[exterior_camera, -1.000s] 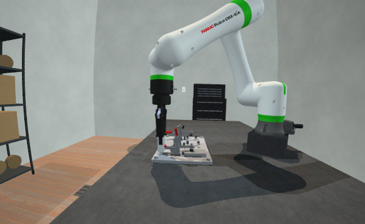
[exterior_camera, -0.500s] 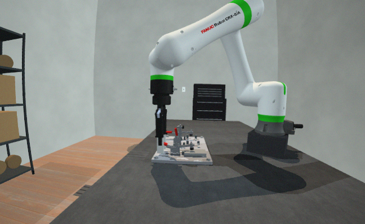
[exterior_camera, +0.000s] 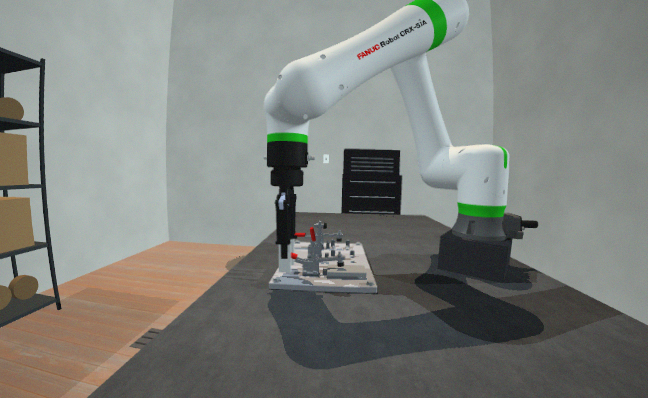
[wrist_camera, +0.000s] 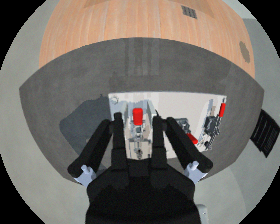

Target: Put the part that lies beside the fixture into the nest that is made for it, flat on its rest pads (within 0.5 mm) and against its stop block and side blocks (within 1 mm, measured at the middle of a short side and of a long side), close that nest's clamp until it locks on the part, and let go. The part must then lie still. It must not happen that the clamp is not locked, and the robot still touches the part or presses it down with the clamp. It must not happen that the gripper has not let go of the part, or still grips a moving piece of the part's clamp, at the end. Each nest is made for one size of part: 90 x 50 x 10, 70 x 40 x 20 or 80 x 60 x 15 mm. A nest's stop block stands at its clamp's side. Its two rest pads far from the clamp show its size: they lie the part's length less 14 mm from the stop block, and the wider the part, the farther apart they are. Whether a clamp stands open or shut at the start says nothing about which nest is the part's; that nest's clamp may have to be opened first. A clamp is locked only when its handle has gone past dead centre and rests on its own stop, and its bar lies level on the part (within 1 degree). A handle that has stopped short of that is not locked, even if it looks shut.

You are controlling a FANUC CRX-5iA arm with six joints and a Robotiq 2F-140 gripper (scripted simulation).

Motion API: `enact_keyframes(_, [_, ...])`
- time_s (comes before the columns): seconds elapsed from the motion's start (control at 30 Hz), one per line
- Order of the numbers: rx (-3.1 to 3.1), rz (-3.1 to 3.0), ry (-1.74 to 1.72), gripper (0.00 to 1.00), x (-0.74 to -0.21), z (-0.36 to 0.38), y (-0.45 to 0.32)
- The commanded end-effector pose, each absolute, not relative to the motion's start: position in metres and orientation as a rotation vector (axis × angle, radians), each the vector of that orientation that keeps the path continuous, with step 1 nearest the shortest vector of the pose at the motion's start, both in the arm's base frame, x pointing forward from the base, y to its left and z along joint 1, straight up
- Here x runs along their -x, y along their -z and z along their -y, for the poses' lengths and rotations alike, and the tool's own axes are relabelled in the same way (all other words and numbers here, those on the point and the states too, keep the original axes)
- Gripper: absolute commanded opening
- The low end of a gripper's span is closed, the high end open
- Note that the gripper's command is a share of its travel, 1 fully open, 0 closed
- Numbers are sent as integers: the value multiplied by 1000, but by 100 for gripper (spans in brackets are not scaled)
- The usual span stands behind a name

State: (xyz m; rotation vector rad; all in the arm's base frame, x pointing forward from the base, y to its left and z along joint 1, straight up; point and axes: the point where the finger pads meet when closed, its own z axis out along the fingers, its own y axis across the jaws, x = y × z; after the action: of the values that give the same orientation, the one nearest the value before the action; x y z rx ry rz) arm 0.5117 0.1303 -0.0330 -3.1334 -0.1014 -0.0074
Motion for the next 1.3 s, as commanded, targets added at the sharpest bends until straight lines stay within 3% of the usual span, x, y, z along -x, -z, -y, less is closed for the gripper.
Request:
enact_keyframes(0.0, [3133, 101, 8, 28, -512, -130, 33])
enact_keyframes(1.27, [3133, 101, 8, 28, -512, -130, -27])
